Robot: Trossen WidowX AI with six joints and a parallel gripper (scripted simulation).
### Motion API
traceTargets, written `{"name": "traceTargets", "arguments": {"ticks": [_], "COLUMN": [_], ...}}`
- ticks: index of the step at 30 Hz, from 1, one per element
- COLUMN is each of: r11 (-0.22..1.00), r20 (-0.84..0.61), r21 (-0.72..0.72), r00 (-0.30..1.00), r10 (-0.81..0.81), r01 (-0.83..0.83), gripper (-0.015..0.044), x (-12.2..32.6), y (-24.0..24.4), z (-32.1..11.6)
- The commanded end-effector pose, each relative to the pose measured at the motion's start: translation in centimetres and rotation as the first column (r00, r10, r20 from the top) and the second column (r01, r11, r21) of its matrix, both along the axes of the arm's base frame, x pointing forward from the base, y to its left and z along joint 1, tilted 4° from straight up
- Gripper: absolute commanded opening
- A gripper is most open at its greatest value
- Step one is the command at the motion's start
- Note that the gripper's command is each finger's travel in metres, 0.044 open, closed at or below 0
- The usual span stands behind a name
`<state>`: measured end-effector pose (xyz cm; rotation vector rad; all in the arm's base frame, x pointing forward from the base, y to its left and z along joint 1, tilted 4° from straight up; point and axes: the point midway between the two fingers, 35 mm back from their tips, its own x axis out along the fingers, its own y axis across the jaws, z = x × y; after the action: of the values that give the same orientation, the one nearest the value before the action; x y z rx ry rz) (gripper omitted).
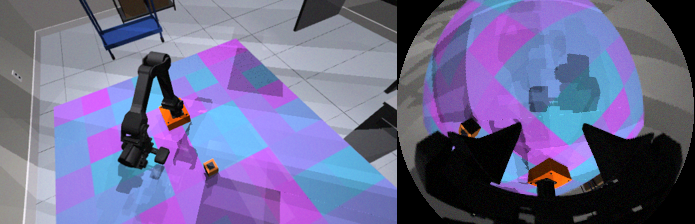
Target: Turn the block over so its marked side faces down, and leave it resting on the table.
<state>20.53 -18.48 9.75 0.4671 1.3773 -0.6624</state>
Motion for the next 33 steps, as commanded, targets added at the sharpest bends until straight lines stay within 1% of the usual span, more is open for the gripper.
{"name": "traceTargets", "arguments": {"ticks": [1,5,9,14,16,20,23,27,30,33], "r11": [0.989,0.948,0.875,0.745,0.705,0.7,0.7,0.7,0.7,0.7], "r20": [0.02,0.015,0.008,-0.001,-0.003,-0.003,-0.003,-0.003,-0.003,-0.003], "r21": [0.01,0.028,0.047,0.07,0.076,0.077,0.077,0.077,0.077,0.077], "r00": [0.989,0.949,0.877,0.747,0.707,0.702,0.702,0.702,0.702,0.702], "r10": [0.148,0.316,0.481,0.665,0.707,0.712,0.712,0.712,0.712,0.712], "r01": [-0.149,-0.316,-0.481,-0.663,-0.705,-0.71,-0.71,-0.71,-0.71,-0.71], "gripper": [0.044,0.044,0.044,0.044,0.044,0.044,0.044,0.044,0.044,0.044], "x": [3.8,7.2,9.9,11.6,12.0,12.1,12.4,12.4,12.7,12.7], "y": [3.2,7.7,13.2,20.9,23.0,23.3,23.2,23.2,23.2,23.2], "z": [0.5,1.0,1.4,1.8,2.0,1.7,-1.2,-1.5,-2.8,-3.0]}}
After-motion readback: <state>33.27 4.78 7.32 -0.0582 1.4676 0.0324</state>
